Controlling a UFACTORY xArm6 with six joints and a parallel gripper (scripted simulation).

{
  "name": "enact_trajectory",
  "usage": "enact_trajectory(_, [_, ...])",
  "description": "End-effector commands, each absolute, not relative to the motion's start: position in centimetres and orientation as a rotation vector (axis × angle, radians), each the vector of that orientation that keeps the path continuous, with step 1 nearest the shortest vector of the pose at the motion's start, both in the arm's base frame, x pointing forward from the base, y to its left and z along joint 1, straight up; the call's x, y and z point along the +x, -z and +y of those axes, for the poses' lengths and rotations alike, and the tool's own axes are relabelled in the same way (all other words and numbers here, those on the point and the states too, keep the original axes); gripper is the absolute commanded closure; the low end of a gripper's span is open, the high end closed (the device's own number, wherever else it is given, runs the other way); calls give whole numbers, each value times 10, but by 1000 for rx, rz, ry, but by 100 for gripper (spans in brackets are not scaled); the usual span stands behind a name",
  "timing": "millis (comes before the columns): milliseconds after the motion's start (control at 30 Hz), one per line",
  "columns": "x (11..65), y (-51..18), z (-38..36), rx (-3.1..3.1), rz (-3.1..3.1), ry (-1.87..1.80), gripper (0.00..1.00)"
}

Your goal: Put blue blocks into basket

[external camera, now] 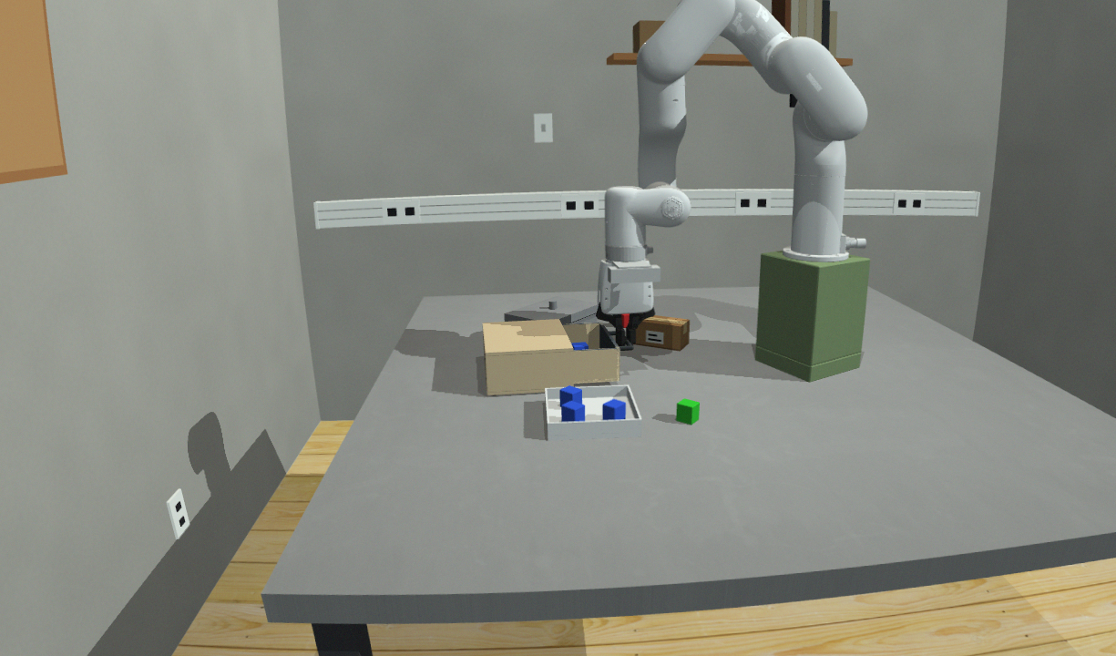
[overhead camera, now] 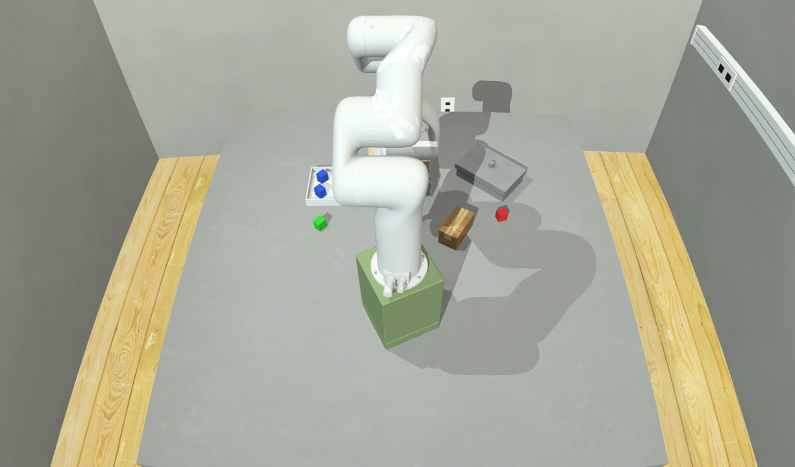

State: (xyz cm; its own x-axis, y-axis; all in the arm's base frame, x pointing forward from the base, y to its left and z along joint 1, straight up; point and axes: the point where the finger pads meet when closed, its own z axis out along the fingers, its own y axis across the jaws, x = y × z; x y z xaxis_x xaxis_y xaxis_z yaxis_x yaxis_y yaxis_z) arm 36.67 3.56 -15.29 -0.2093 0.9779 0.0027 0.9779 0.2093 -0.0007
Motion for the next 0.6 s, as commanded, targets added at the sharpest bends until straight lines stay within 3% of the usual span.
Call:
enact_trajectory(0, [365,152,35,-1979,-2448,-4,100])
enact_trajectory(567, [359,152,34,-1979,-2448,-4,100])
